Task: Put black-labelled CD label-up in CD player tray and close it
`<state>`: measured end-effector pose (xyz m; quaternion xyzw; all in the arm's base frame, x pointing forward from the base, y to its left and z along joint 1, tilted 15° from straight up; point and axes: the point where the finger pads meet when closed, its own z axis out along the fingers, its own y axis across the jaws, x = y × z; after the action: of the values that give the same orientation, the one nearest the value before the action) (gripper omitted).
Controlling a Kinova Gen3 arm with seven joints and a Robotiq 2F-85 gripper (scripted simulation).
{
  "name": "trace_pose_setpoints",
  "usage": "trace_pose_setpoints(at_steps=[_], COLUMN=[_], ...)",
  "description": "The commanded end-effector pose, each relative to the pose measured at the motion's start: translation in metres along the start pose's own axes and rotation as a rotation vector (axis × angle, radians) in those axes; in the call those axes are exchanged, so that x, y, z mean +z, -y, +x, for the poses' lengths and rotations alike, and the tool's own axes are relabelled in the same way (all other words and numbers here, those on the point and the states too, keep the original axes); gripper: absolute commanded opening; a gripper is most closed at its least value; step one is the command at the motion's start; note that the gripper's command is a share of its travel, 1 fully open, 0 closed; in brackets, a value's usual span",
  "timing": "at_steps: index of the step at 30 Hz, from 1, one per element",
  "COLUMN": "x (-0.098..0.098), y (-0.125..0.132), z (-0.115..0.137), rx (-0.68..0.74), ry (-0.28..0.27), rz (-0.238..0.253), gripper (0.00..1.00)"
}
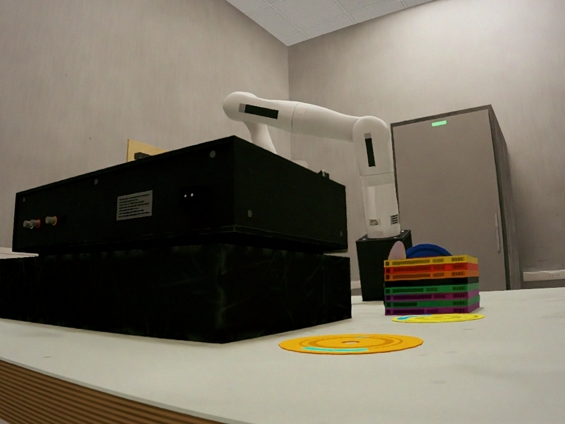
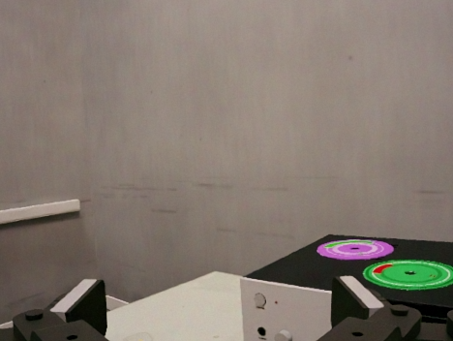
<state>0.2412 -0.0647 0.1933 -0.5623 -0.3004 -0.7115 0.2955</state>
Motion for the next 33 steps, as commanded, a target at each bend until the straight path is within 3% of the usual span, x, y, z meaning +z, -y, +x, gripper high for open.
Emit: trace_pose_setpoints(at_steps=[1,23,27,32,33], x=[0.000,0.001,0.004,0.012,0.012], y=[0.000,0.001,0.007,0.021,0.021], z=[0.000,0.000,0.000,-0.001,-0.001], rx=[-0.001,-0.007,-0.030,-0.091,-0.091], ry=[0.000,0.001,0.002,0.005,0.005], rz=[0.000,0.010,0.043,0.133,0.133], gripper=[1.00,1.00,1.00,1.00,1.00])
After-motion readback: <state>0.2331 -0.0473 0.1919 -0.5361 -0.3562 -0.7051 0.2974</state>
